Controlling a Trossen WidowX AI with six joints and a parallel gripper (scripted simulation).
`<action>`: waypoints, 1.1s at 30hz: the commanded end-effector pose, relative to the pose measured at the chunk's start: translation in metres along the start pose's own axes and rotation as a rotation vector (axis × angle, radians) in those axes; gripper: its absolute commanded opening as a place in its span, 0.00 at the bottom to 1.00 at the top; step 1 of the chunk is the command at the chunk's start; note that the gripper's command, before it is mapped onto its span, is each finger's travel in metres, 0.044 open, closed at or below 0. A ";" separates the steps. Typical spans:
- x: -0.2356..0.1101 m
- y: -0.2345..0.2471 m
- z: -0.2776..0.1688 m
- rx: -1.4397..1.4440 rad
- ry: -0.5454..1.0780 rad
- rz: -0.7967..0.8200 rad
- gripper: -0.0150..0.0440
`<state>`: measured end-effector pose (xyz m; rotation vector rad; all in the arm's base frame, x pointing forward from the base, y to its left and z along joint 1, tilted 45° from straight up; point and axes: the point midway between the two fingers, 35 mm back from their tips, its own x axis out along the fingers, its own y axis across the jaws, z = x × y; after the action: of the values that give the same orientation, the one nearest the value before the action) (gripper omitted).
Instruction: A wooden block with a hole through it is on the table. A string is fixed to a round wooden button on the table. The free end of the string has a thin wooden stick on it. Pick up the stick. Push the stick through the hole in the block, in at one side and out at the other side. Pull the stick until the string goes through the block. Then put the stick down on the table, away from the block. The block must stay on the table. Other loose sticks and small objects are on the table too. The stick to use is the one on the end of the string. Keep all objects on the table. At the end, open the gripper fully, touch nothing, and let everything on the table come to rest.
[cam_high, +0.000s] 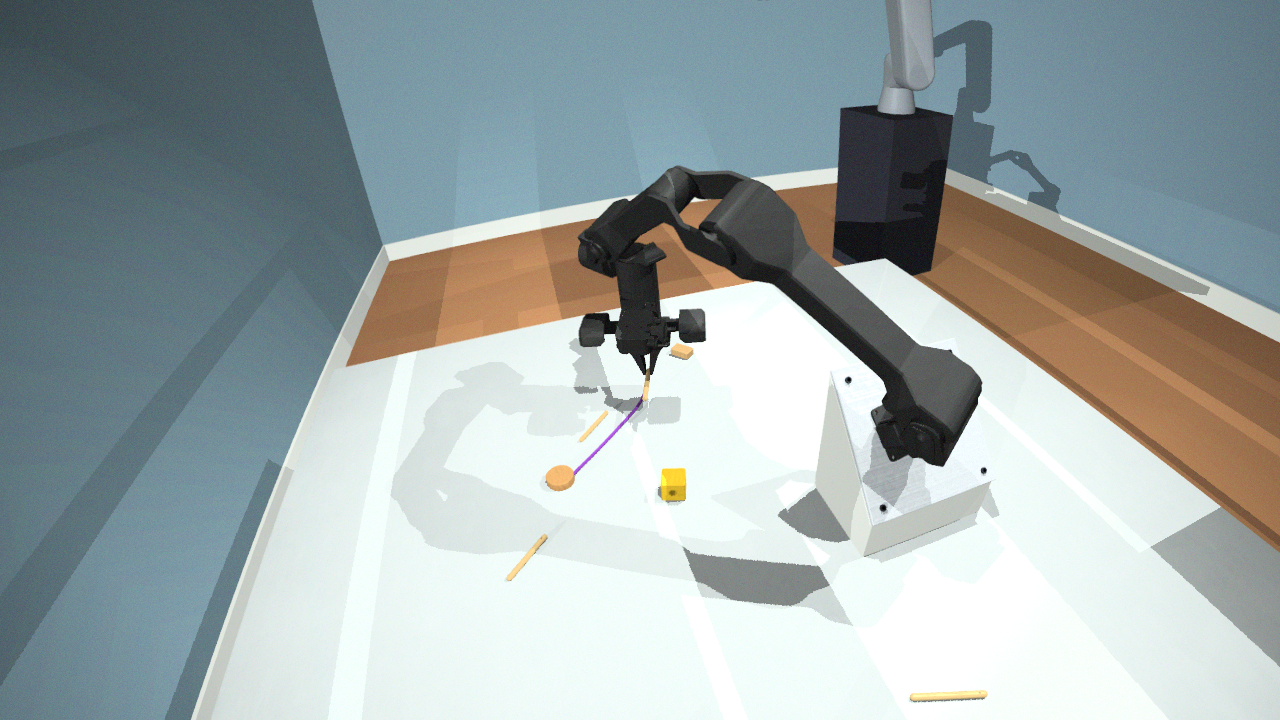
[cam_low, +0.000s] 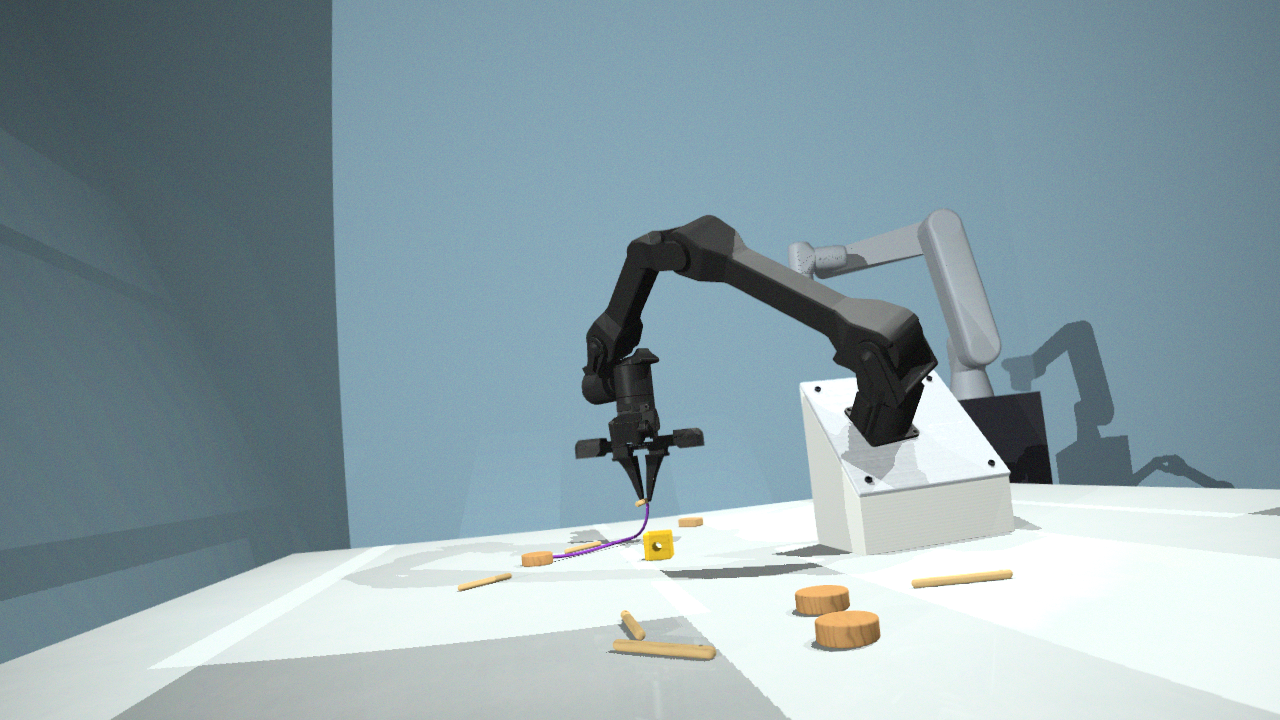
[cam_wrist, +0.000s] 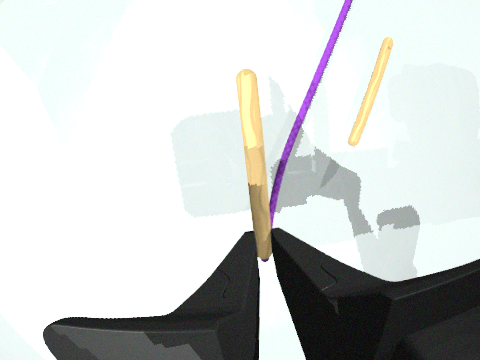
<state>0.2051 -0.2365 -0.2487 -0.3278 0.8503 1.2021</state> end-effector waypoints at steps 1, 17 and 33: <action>-0.003 -0.001 -0.006 -0.004 0.009 -0.005 0.25; 0.007 0.007 -0.003 -0.003 0.010 -0.004 0.25; 0.021 0.020 0.004 -0.003 0.007 -0.004 0.25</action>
<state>0.1913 -0.2151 -0.2583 -0.3360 0.8529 1.2023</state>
